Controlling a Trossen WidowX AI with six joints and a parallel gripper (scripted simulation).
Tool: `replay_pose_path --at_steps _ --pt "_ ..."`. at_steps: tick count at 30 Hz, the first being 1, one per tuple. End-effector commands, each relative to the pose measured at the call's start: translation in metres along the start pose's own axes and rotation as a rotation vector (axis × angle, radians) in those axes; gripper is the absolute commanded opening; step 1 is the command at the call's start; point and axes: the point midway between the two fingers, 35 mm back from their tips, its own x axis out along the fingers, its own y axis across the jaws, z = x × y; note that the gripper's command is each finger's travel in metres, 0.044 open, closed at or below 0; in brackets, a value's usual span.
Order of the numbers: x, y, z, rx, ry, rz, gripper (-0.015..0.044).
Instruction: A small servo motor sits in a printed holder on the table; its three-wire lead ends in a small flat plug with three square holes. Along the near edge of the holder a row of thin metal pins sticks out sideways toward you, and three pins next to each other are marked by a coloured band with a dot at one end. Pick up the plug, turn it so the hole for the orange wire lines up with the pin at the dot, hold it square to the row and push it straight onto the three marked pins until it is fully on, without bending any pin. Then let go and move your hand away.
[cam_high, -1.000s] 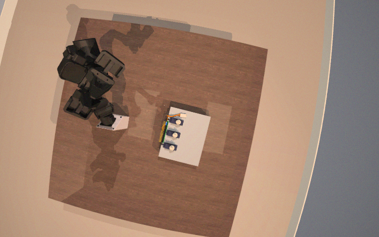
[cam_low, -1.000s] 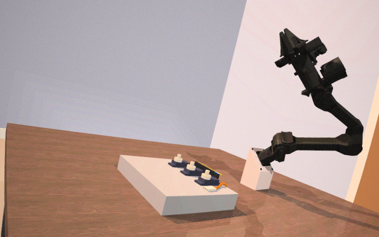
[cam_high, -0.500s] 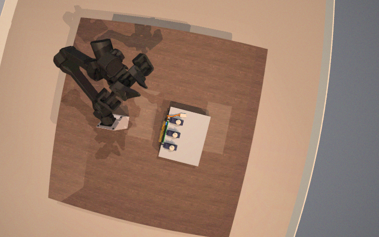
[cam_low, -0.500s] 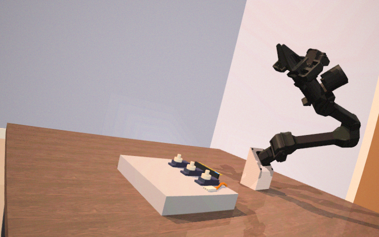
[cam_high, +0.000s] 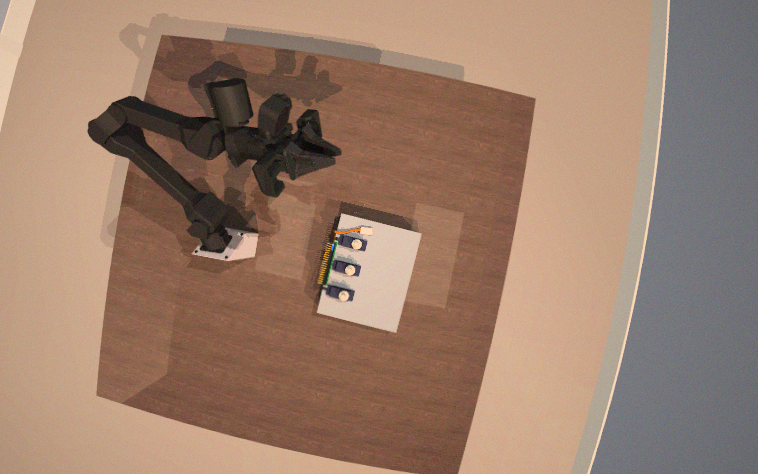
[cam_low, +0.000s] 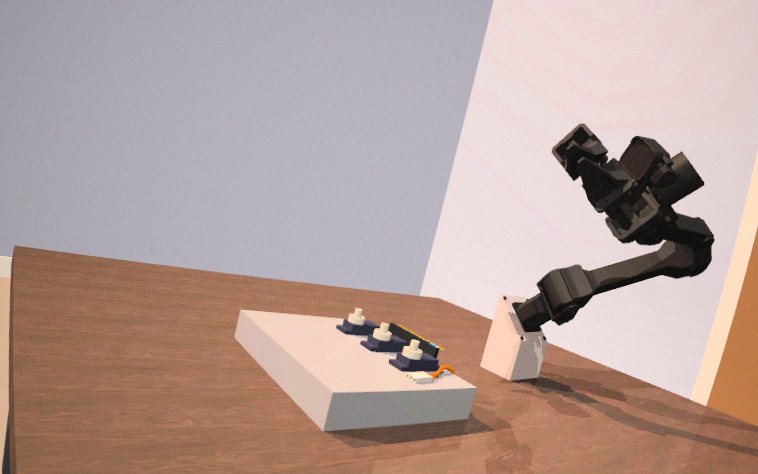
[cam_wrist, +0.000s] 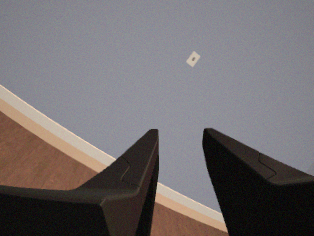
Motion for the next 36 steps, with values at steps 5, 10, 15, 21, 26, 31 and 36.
replay_pose_path --at_steps 5,10,15,21,26,31,36 --pt "-0.005 0.048 -0.018 -0.126 0.053 0.199 0.0115" --pt "0.012 0.054 -0.04 -0.147 0.183 0.239 0.0115" --pt "0.028 0.06 -0.068 -0.16 0.347 0.291 0.0115" --pt "0.042 0.065 -0.103 -0.154 0.542 0.354 0.0115" --pt "0.049 0.068 -0.132 -0.132 0.702 0.405 0.0115" --pt "0.053 0.07 -0.159 -0.094 0.859 0.455 0.0115" --pt "0.054 0.072 -0.185 -0.039 1.013 0.501 0.0115"
